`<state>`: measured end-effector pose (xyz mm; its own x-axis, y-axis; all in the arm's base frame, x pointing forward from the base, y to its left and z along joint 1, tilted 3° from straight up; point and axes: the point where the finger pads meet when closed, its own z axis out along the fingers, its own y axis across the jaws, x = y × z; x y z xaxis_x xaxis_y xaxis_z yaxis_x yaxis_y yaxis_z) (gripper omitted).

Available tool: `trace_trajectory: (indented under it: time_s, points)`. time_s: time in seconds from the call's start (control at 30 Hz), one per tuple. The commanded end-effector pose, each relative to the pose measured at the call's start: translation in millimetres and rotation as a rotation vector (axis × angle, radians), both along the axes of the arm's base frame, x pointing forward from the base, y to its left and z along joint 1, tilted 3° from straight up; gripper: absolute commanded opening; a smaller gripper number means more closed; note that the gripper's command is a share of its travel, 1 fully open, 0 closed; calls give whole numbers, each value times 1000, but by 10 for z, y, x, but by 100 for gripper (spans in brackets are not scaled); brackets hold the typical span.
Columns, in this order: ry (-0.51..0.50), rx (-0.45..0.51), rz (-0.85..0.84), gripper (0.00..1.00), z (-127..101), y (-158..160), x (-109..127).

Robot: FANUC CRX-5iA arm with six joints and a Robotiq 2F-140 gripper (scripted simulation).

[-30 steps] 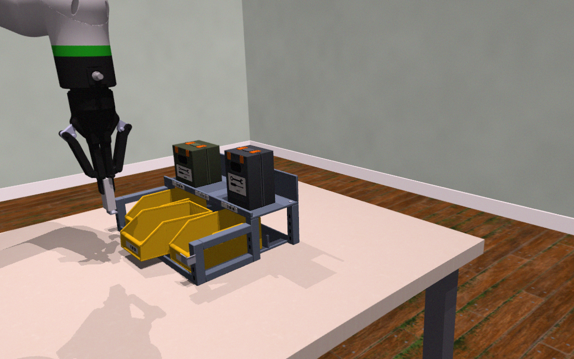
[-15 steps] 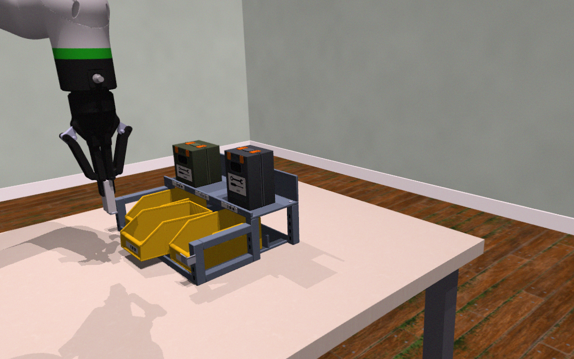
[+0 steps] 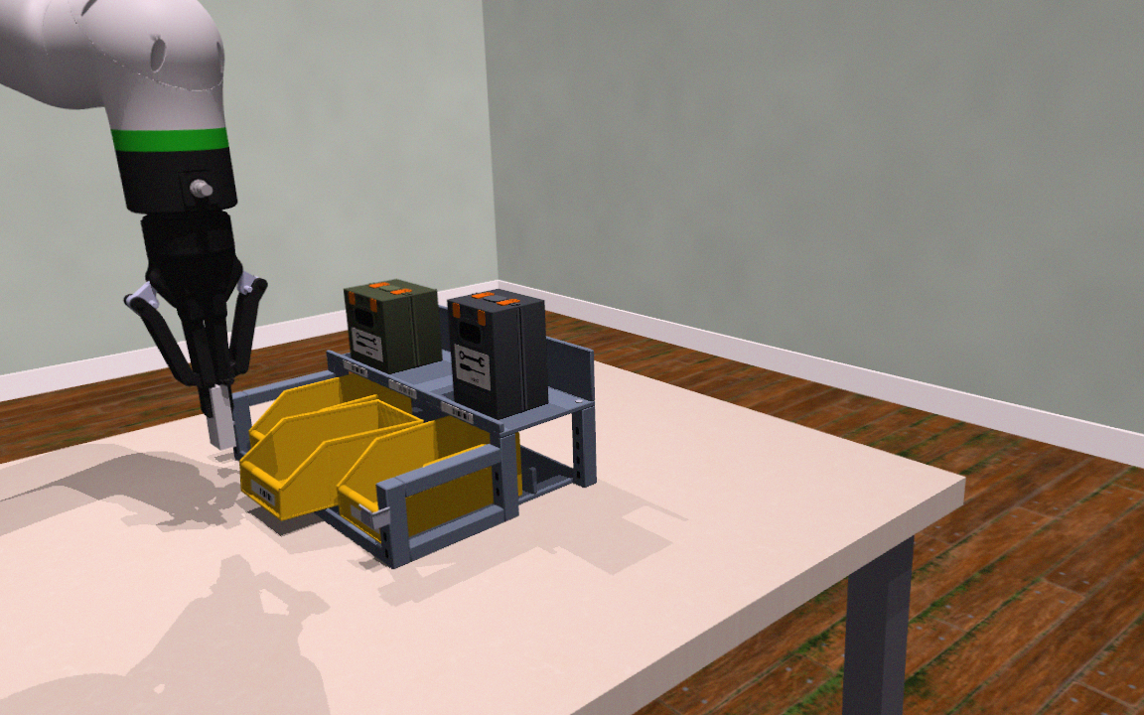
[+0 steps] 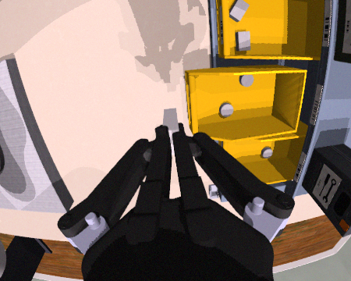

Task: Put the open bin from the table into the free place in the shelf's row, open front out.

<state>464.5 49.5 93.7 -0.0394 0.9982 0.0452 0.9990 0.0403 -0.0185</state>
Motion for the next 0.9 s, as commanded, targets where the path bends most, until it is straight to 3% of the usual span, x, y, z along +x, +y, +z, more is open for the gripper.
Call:
trace_trajectory:
  time_s: [0.0,0.33,0.87]
  points:
    - [-1,0,0,0,-133,5,0]
    - [-1,0,0,0,-466,18,-7]
    - [-1,0,0,0,-752,28,-14]
